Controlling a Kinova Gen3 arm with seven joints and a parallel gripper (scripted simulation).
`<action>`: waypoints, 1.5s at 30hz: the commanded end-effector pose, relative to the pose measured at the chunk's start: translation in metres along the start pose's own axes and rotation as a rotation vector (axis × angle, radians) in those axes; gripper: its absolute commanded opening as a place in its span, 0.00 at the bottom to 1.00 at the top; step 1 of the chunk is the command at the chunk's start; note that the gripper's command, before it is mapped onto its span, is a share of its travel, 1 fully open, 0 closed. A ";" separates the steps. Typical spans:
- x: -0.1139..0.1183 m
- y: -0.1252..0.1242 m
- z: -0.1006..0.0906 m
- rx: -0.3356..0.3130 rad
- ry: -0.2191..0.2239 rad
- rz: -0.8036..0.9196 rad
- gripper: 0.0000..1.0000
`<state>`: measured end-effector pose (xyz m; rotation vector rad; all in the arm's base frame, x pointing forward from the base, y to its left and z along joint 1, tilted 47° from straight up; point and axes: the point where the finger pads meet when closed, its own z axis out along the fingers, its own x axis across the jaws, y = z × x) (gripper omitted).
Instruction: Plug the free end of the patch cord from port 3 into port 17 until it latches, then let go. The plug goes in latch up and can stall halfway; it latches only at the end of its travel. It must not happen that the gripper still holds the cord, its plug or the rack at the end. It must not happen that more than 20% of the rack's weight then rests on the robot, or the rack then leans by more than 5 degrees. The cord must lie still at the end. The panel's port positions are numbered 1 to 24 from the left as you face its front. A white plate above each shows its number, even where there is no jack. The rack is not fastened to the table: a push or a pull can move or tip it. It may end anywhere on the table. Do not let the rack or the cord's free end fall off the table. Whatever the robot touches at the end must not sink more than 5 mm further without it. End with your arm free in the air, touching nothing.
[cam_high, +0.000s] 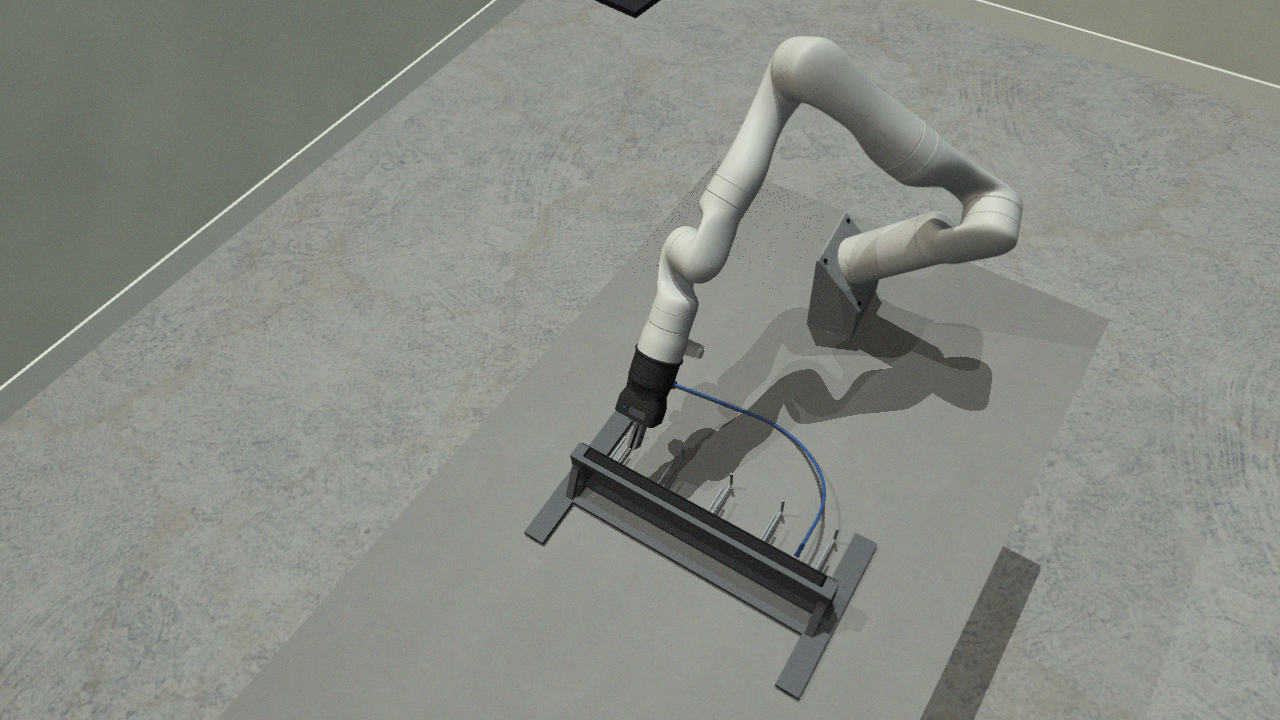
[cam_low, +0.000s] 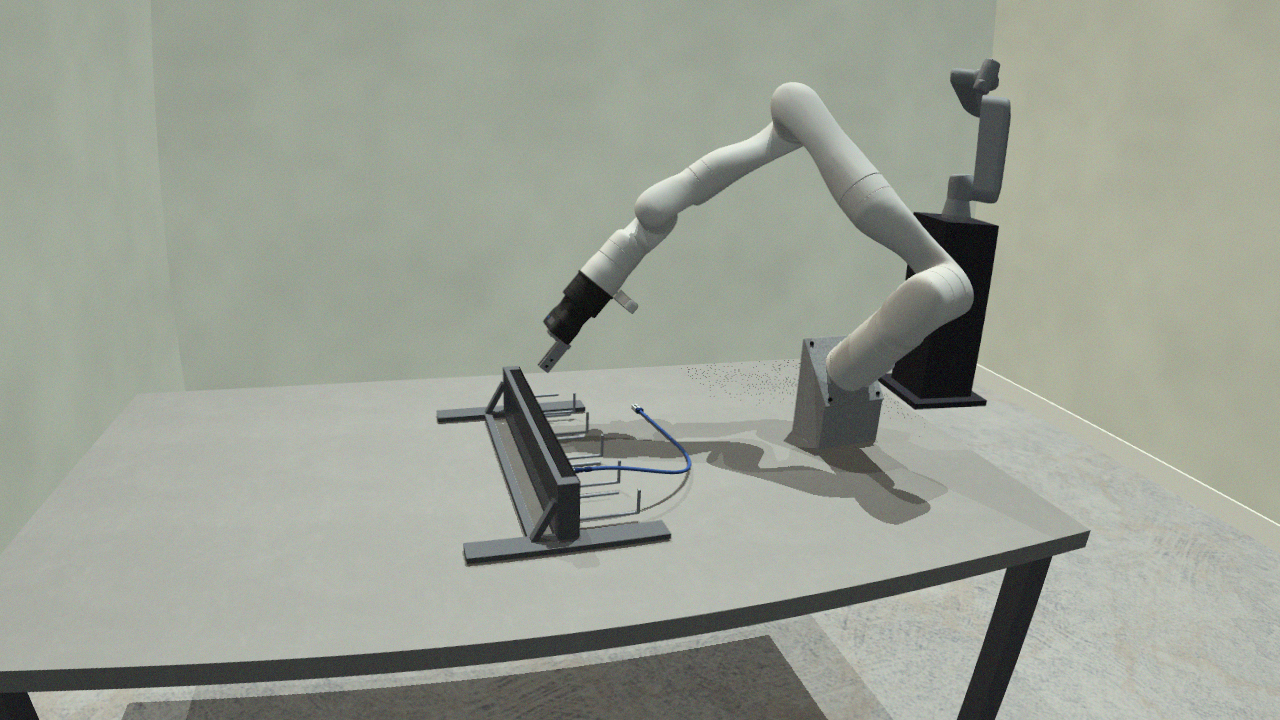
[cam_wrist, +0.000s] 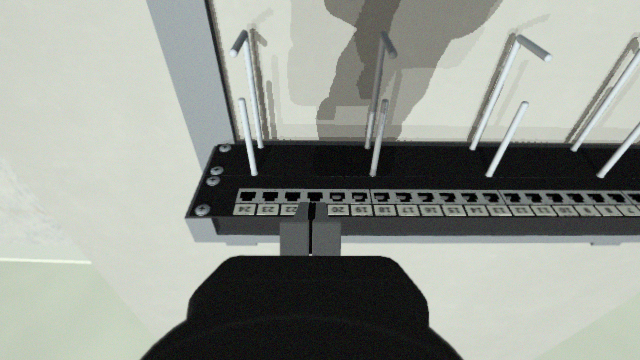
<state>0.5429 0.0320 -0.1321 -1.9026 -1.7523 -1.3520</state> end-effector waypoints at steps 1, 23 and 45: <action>-0.003 -0.002 0.000 0.005 -0.003 -0.014 0.00; -0.001 -0.005 -0.065 0.010 0.004 -0.010 0.00; -0.002 -0.003 -0.139 0.009 -0.002 -0.008 0.00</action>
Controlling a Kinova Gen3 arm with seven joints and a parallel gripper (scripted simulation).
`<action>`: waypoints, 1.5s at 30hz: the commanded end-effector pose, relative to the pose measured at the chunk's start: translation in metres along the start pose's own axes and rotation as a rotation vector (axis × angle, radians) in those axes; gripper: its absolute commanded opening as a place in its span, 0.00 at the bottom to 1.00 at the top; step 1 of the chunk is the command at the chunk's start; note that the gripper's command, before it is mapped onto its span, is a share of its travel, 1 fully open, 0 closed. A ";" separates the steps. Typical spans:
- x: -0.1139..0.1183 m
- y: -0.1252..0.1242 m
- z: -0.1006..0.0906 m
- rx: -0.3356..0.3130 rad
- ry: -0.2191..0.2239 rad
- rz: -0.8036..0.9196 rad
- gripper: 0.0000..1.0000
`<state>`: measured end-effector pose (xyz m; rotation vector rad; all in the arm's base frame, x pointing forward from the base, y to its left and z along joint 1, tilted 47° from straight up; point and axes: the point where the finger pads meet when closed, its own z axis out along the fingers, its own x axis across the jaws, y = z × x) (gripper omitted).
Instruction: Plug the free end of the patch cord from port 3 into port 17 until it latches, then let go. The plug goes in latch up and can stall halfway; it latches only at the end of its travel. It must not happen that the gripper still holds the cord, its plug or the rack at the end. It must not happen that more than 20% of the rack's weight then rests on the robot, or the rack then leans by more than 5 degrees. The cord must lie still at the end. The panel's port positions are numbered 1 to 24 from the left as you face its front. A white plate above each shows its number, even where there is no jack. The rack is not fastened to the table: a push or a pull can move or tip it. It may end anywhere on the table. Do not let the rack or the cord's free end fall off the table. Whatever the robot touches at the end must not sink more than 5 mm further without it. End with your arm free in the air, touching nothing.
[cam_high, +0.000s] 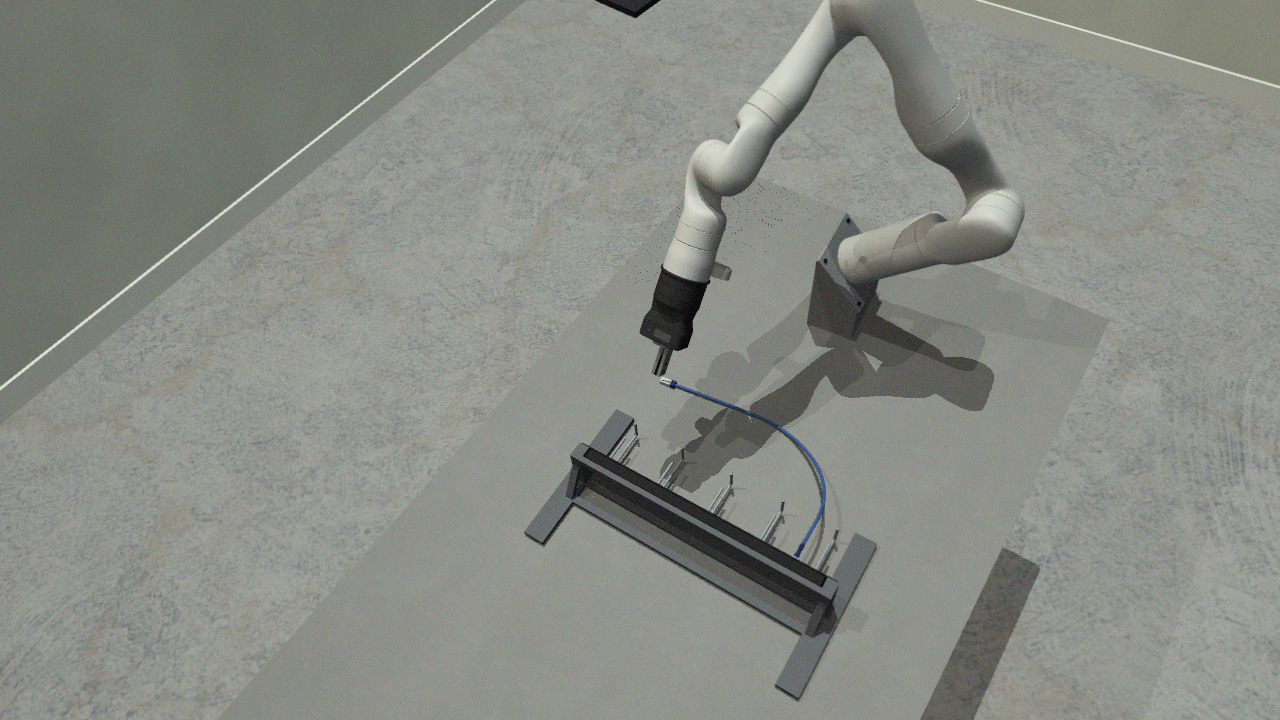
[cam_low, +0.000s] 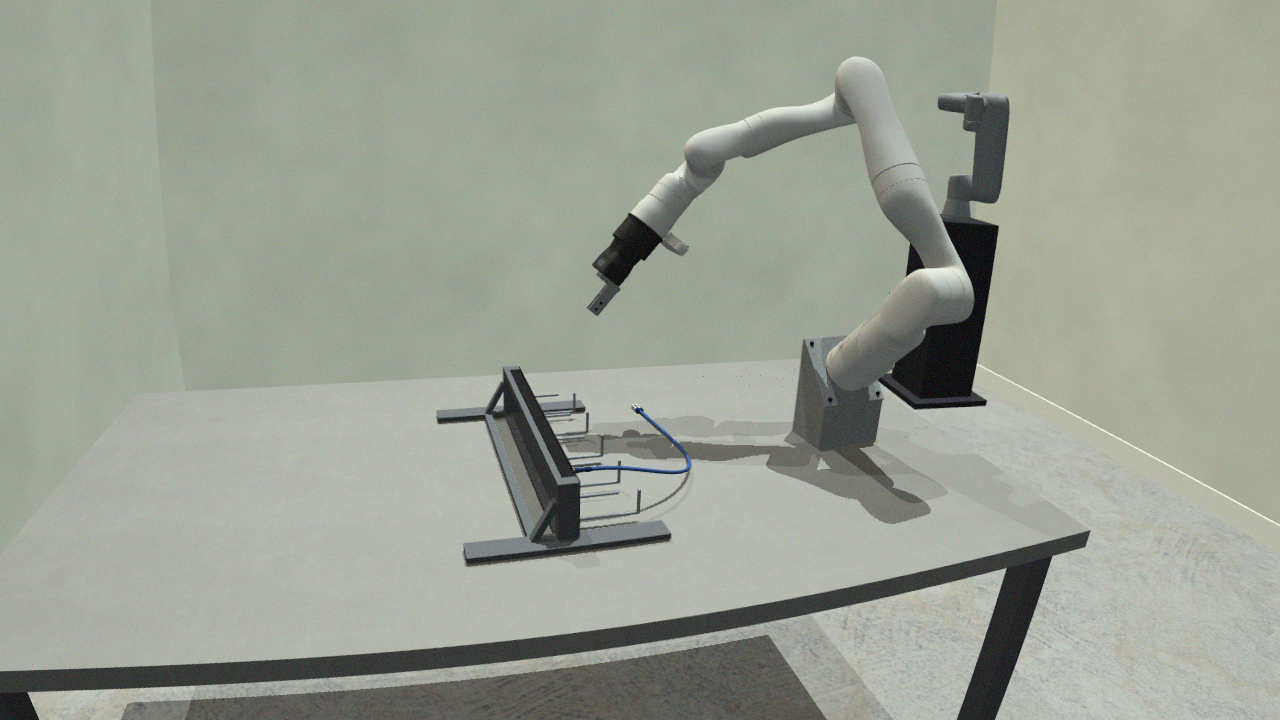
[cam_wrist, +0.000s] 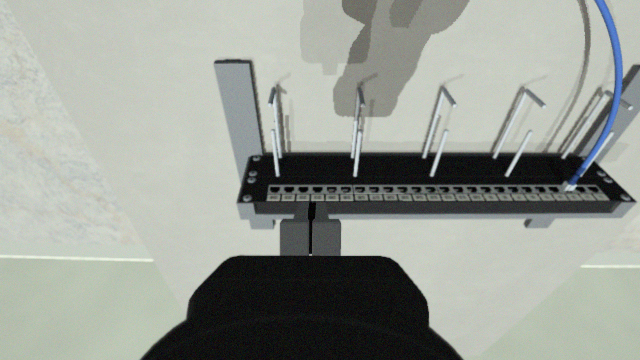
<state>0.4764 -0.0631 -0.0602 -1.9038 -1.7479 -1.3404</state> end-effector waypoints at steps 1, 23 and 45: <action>0.000 0.000 -0.002 0.004 0.000 -0.010 0.00; -0.013 -0.086 0.033 0.270 -0.043 0.501 0.00; -0.041 -0.166 0.041 0.543 -0.385 1.226 0.00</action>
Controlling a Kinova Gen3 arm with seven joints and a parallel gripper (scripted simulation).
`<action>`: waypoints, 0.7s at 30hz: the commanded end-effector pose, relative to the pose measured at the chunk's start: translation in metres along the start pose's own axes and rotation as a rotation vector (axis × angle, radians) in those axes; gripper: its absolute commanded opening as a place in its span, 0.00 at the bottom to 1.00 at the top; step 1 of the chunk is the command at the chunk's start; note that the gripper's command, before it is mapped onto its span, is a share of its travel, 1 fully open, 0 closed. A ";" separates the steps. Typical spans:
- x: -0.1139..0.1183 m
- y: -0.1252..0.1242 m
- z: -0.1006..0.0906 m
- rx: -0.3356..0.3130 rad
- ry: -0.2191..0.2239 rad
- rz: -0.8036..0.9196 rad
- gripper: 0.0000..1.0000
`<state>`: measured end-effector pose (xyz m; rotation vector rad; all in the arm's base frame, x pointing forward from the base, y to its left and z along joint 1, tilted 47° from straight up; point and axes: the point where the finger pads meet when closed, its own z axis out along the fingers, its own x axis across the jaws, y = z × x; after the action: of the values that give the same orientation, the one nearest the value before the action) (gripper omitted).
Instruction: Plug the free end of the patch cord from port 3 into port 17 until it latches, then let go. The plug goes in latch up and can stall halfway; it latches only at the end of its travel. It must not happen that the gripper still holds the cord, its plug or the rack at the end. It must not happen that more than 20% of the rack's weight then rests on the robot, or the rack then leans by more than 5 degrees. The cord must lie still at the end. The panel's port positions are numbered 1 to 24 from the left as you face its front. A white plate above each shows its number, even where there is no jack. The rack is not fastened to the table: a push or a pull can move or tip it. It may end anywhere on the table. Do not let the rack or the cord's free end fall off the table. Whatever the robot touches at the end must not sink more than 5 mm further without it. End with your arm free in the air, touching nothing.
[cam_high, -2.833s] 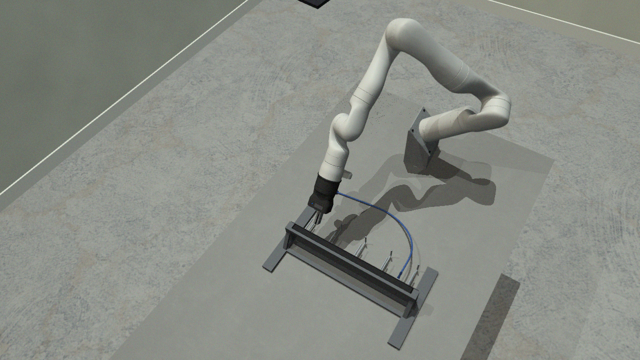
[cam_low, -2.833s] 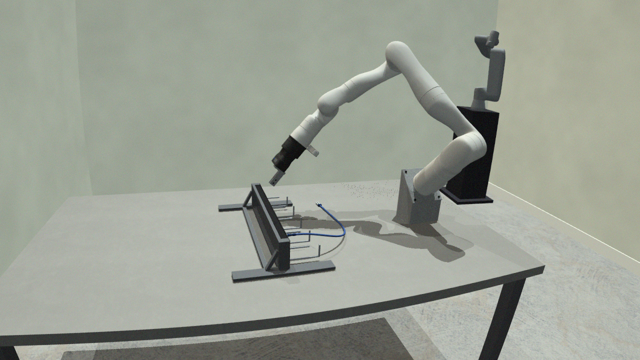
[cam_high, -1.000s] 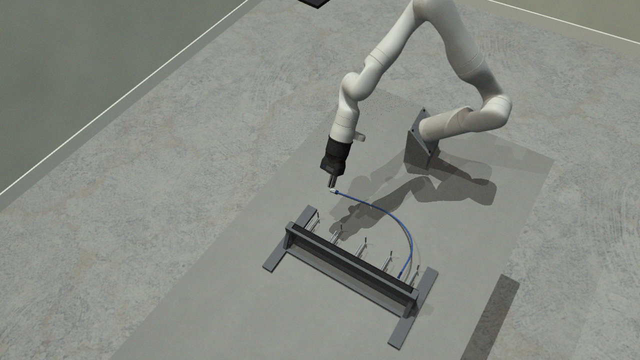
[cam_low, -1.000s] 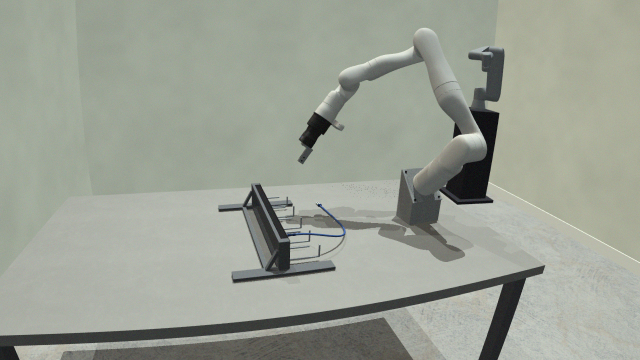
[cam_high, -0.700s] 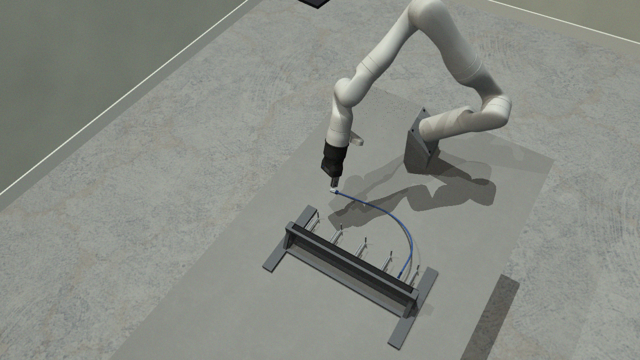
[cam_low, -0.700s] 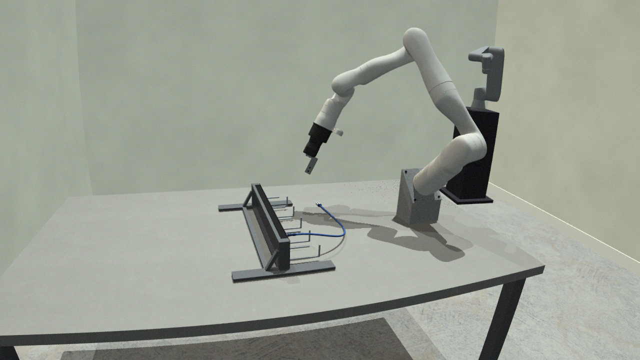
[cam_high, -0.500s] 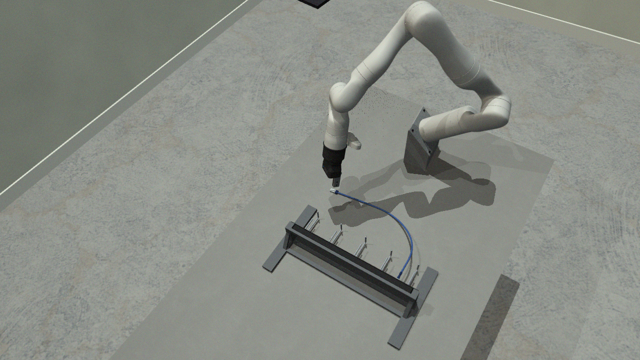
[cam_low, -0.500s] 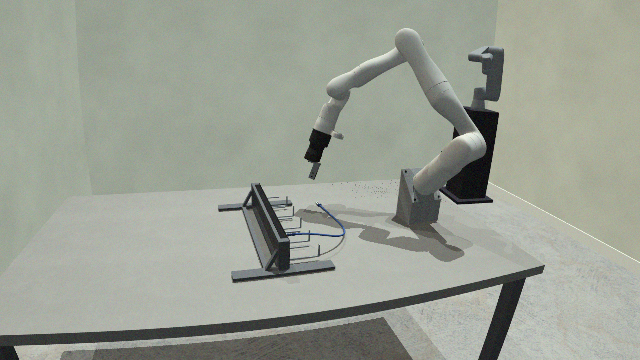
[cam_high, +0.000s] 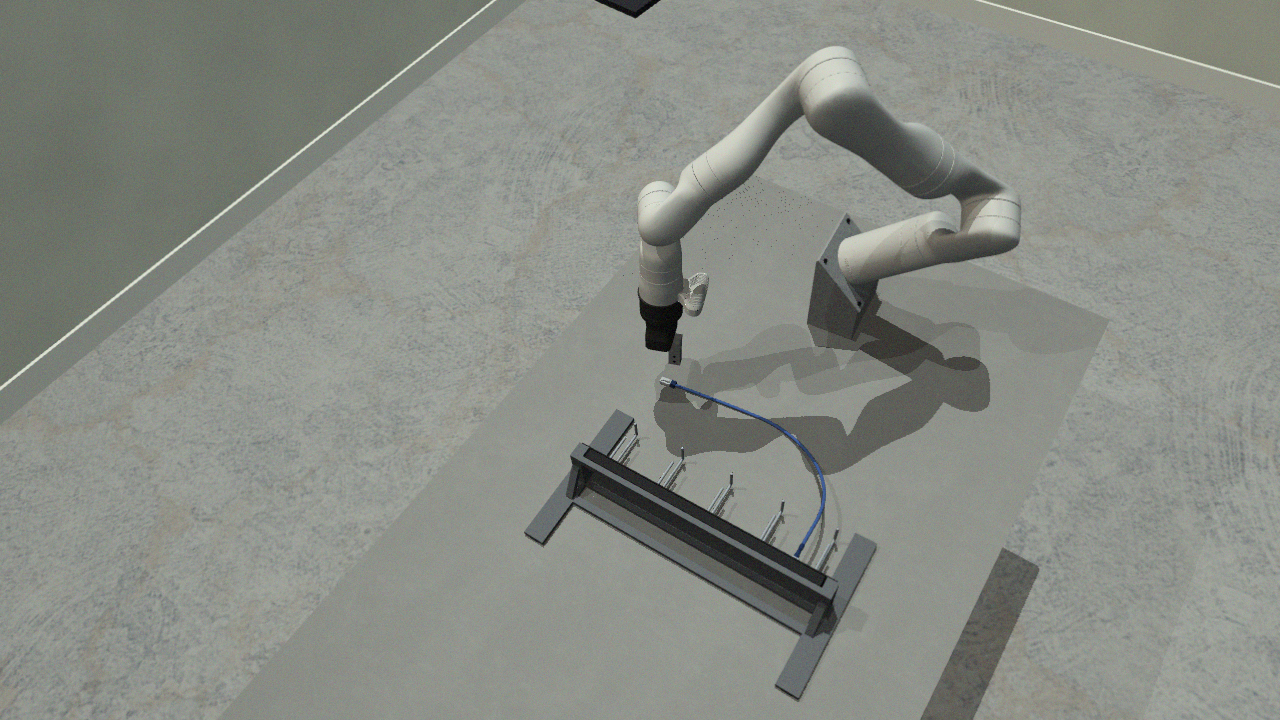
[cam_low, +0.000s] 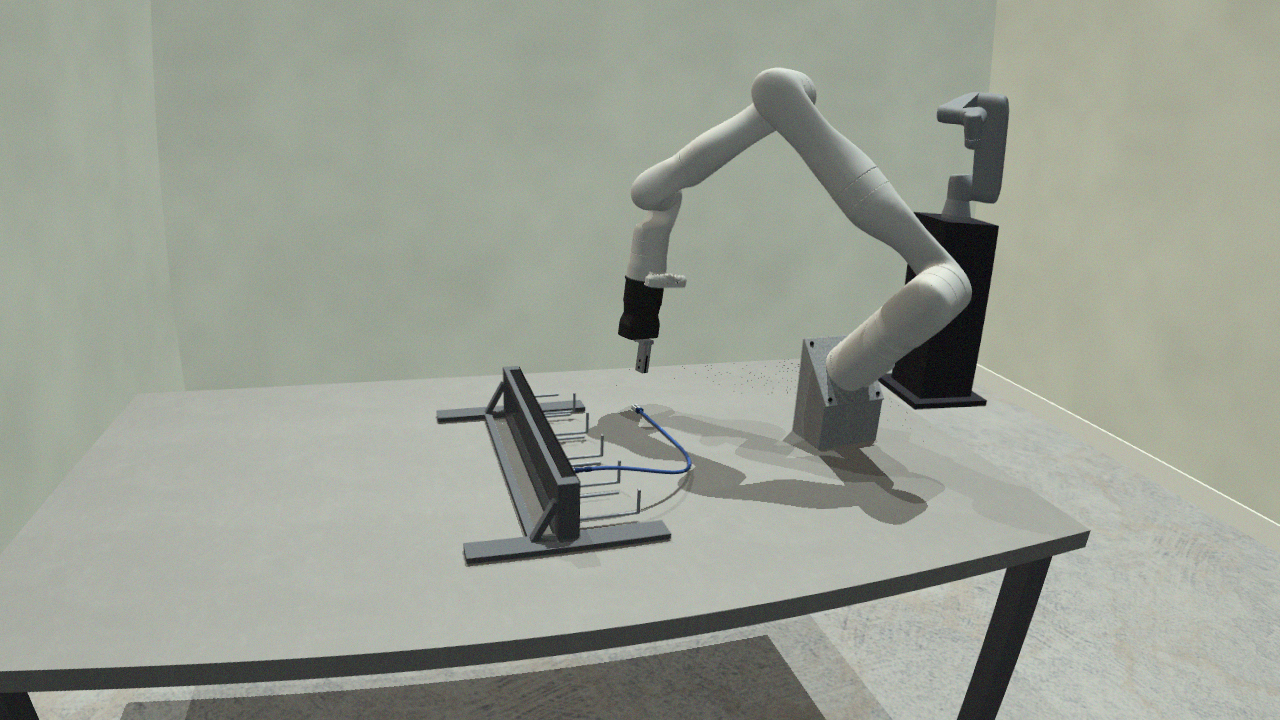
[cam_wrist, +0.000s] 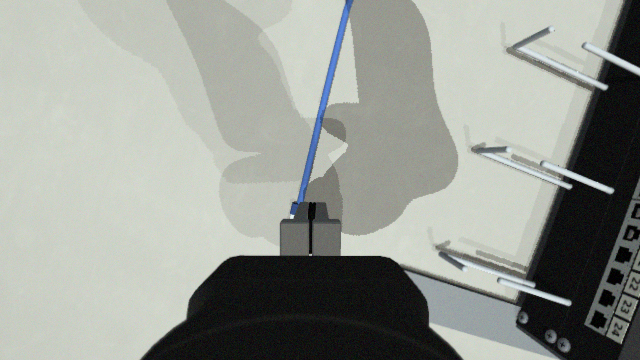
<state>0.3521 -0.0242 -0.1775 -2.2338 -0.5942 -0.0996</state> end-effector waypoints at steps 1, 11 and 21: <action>0.004 -0.002 0.005 0.007 -0.024 0.033 0.00; -0.005 0.003 0.008 0.007 -0.096 0.202 0.00; -0.007 0.002 0.009 0.009 -0.105 0.221 0.00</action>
<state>0.3444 -0.0218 -0.1864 -2.2882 -0.4172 0.1245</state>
